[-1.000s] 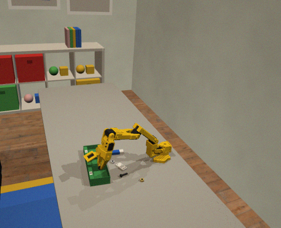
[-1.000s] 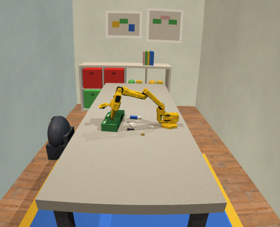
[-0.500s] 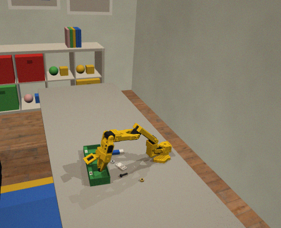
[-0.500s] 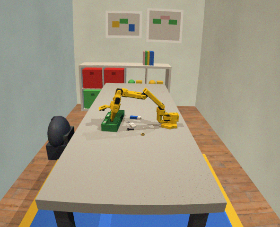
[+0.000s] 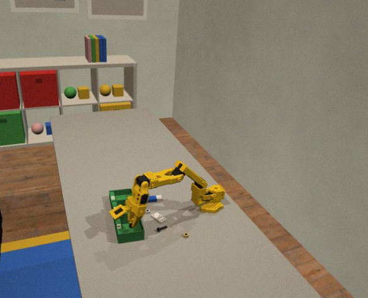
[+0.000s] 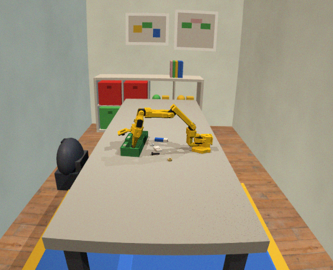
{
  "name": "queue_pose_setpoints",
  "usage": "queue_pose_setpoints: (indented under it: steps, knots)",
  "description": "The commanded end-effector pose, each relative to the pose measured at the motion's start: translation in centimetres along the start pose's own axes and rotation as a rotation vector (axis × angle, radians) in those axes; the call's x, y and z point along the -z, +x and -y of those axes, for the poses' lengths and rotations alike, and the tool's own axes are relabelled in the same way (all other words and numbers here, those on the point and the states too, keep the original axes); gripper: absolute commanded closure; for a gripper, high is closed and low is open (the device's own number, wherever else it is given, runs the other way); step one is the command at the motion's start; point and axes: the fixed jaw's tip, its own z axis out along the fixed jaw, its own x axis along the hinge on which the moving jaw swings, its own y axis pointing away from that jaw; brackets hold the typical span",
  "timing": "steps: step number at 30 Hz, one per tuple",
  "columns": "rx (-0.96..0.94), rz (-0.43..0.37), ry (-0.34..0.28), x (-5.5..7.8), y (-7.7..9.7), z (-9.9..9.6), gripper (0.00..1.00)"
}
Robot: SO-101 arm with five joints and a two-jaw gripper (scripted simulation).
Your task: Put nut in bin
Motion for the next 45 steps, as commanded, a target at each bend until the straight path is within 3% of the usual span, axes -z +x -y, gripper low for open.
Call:
queue_pose_setpoints:
  steps: [1,35,45]
  knots:
    - [0.018,0.092,-0.004,1.82,-1.24,-0.37,1.00]
    - [0.017,0.120,-0.004,2.26,-1.35,-0.36,1.00]
    - [0.017,0.120,-0.004,1.74,-1.27,-0.36,1.00]
